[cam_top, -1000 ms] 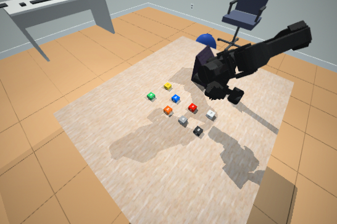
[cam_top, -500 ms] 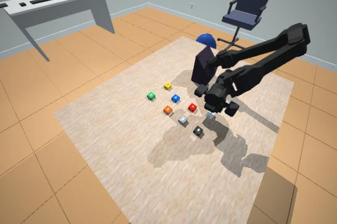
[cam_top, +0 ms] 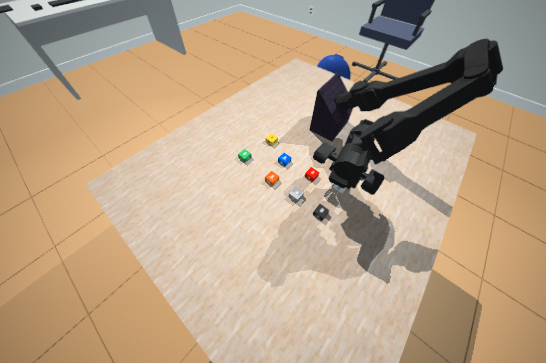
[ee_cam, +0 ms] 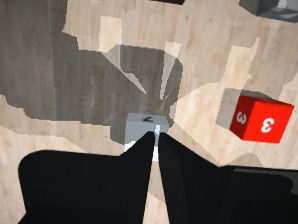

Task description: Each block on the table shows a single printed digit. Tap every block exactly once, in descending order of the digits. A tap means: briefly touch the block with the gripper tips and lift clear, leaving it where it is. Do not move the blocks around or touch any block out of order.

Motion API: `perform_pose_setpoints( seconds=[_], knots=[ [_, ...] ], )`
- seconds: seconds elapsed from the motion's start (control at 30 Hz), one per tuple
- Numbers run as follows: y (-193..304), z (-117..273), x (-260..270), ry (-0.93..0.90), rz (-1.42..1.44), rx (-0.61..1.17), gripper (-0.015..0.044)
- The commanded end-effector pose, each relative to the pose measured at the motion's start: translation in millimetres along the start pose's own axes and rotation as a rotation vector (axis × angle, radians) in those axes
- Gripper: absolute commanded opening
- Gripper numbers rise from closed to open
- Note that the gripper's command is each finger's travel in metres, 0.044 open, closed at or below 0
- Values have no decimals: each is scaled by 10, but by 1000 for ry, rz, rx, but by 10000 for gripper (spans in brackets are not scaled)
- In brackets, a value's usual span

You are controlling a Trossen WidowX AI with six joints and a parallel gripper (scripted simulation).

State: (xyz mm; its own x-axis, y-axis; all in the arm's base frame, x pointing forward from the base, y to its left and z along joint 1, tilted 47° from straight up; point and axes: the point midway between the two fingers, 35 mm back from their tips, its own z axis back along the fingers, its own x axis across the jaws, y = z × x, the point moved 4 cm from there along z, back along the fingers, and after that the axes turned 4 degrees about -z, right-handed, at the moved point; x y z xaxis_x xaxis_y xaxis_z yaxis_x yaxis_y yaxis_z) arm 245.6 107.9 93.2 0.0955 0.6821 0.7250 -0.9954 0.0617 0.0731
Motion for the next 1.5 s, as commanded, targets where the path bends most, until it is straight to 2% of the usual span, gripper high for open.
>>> perform_pose_setpoints(
  seconds=[0.0, 0.27, 0.4, 0.57, 0.73, 0.93, 1.27, 1.47],
  knots=[
    [5, -54, -3, -2, -6, 1, 20],
    [9, -108, -1, -3, -6, 2, 20],
    [5, 169, -4, -2, -6, 1, 20],
    [-11, 294, -9, 2, -6, 0, 20],
    [-3, 972, -11, 3, -7, 2, 20],
    [-69, 1010, -50, 4, -7, 1, 20],
    [-981, 1072, -961, 13, -4, -4, 20],
    [-1265, 1020, -1534, 10, -1, -5, 20]
  ],
)
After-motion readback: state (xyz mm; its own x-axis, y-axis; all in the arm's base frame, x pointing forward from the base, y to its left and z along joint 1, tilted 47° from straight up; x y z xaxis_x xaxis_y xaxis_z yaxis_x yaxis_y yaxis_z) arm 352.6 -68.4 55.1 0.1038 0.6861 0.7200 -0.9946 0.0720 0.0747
